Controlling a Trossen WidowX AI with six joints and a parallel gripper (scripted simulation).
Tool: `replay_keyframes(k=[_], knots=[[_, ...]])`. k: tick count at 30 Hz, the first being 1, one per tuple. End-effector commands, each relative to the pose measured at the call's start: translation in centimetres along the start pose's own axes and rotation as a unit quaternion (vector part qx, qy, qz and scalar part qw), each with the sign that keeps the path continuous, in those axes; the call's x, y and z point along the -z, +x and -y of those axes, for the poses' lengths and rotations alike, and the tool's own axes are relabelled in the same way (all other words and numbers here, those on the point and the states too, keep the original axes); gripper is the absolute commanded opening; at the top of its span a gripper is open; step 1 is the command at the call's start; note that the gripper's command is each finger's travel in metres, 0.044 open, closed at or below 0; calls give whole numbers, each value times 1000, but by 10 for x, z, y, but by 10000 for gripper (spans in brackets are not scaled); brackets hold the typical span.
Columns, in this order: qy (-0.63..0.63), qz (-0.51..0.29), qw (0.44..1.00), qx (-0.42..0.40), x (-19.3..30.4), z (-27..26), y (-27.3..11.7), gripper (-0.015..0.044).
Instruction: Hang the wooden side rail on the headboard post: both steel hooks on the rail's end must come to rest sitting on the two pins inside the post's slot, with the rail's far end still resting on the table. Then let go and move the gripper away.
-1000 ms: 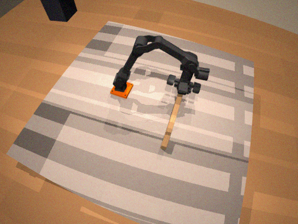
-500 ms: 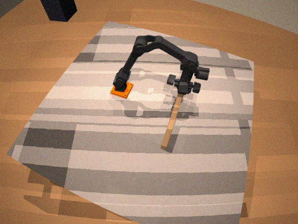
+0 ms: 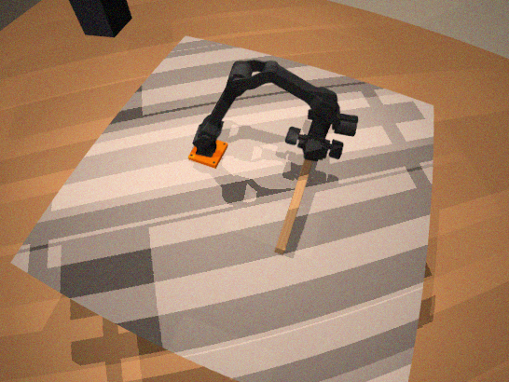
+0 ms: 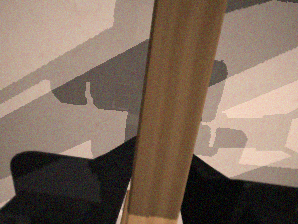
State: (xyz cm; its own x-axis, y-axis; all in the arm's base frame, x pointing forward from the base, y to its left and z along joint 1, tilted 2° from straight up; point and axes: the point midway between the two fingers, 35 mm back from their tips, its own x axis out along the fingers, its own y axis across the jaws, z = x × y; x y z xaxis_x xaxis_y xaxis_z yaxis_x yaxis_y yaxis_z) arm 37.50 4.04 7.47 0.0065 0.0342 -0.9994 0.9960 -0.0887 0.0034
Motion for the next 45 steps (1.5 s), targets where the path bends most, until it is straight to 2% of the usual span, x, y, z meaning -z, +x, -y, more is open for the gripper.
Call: replay_keyframes(k=[1,45], knots=[[-2,-2,1000,-4,2,0,-1,0],[-2,-2,1000,-4,7,-1,-4,0]])
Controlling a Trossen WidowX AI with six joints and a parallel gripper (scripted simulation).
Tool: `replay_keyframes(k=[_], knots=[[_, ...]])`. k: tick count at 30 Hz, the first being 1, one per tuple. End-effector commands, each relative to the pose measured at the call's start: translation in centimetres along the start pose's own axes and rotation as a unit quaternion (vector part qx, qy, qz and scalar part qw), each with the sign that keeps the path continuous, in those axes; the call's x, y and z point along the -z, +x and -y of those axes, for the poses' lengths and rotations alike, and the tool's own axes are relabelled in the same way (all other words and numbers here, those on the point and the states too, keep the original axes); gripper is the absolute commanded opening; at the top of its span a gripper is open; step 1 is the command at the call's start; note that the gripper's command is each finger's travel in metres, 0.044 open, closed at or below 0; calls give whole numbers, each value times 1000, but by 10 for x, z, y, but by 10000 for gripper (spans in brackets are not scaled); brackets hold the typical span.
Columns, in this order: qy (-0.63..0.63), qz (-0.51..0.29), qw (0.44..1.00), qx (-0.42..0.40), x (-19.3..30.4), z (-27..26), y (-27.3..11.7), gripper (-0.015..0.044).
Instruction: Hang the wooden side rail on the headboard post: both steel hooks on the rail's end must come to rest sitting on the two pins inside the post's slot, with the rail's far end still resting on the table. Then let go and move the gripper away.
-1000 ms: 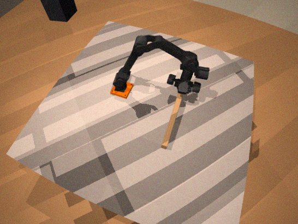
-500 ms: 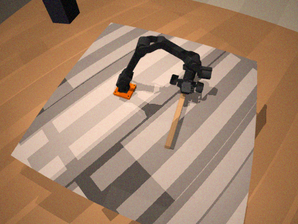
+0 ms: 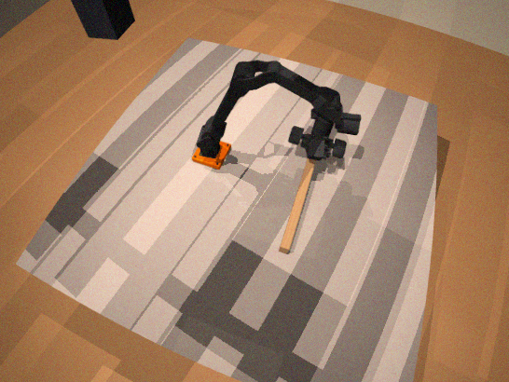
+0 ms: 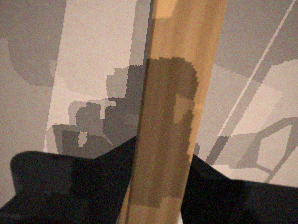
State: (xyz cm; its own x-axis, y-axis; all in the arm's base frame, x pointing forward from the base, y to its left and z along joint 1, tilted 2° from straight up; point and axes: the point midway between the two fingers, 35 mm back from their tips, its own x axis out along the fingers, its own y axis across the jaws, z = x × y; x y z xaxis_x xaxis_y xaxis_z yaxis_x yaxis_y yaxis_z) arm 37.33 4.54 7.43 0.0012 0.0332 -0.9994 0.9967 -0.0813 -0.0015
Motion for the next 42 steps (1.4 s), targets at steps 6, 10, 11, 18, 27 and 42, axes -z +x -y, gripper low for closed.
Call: replay_keyframes(k=[6,10,11,18,27,42], knots=[[2,-3,1000,-6,2,-3,-5,0],[2,-3,1000,-6,2,-4,-5,0],[2,-3,1000,-6,2,-4,-5,0],[2,-3,1000,-6,3,-4,-5,0],[2,-3,1000,-6,4,-4,-5,0],[2,-3,1000,-6,6,-3,-3,0]])
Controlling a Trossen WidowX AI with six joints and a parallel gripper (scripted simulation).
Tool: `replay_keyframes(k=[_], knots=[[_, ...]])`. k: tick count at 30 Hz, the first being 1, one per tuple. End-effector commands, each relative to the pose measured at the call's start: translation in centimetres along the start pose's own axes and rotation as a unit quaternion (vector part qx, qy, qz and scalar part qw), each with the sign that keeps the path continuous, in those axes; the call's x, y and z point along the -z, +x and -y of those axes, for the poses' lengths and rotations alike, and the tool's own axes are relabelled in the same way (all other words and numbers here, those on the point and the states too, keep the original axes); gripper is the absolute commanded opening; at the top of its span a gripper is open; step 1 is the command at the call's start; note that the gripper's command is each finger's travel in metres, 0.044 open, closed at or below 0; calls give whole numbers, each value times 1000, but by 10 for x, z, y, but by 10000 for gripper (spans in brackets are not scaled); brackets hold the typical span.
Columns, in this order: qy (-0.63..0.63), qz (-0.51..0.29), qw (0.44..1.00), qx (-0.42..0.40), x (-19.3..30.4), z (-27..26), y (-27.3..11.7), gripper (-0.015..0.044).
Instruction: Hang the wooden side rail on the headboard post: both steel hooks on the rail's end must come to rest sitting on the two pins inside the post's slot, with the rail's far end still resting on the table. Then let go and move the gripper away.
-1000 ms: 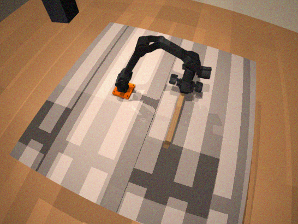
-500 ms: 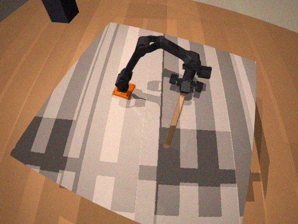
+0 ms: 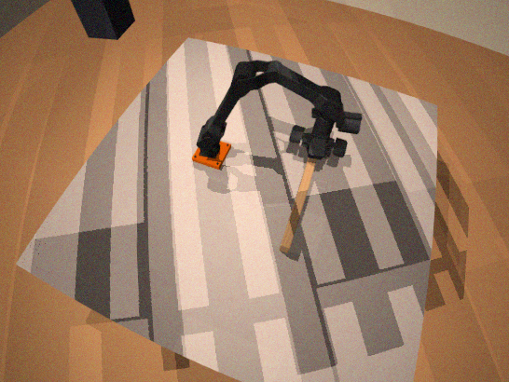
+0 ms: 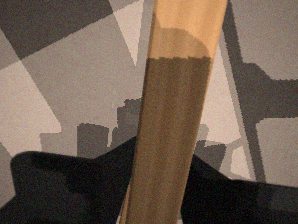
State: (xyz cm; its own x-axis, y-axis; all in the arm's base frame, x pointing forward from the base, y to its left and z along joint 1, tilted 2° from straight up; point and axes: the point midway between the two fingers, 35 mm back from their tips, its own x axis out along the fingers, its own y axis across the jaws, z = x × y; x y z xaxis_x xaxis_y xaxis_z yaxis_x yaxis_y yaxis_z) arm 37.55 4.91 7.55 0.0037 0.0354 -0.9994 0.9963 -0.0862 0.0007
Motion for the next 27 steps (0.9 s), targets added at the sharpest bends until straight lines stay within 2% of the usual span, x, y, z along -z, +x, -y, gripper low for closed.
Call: replay_keyframes(k=[1,27], knots=[[0,-2,1000,-5,2,-1,-2,0],[0,-2,1000,-5,5,0,-3,0]])
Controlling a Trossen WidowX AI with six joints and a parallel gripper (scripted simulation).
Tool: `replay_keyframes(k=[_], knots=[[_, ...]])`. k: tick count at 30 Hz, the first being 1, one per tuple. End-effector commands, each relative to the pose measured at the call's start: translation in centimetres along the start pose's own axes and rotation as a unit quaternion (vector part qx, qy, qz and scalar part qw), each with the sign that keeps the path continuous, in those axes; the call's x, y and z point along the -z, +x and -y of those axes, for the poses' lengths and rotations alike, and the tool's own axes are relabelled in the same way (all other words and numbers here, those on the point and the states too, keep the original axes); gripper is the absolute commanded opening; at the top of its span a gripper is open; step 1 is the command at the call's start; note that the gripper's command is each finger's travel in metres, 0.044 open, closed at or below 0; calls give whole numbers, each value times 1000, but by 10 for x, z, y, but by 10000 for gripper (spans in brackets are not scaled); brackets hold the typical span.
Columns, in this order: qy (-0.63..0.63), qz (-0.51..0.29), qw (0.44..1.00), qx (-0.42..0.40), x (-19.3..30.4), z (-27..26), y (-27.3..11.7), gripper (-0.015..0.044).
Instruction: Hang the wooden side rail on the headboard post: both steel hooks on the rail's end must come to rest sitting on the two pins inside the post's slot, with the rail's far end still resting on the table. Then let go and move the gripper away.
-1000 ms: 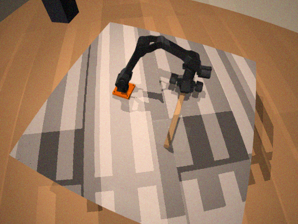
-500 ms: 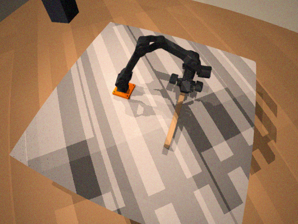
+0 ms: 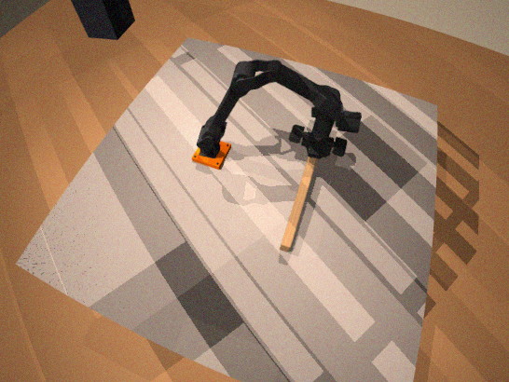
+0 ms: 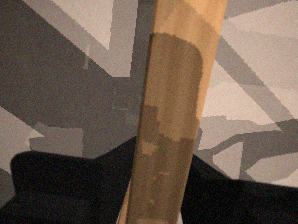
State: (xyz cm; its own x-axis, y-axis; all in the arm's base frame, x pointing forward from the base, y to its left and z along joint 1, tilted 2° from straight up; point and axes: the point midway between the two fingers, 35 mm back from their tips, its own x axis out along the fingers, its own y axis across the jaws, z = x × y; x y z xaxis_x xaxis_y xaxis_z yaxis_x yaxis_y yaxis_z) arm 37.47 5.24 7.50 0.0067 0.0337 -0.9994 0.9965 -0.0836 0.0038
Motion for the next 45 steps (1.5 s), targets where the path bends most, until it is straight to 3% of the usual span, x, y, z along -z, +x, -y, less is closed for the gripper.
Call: replay_keyframes(k=[1,45], knots=[[1,-3,1000,-4,2,-1,-3,0],[1,-3,1000,-4,5,-3,-4,0]])
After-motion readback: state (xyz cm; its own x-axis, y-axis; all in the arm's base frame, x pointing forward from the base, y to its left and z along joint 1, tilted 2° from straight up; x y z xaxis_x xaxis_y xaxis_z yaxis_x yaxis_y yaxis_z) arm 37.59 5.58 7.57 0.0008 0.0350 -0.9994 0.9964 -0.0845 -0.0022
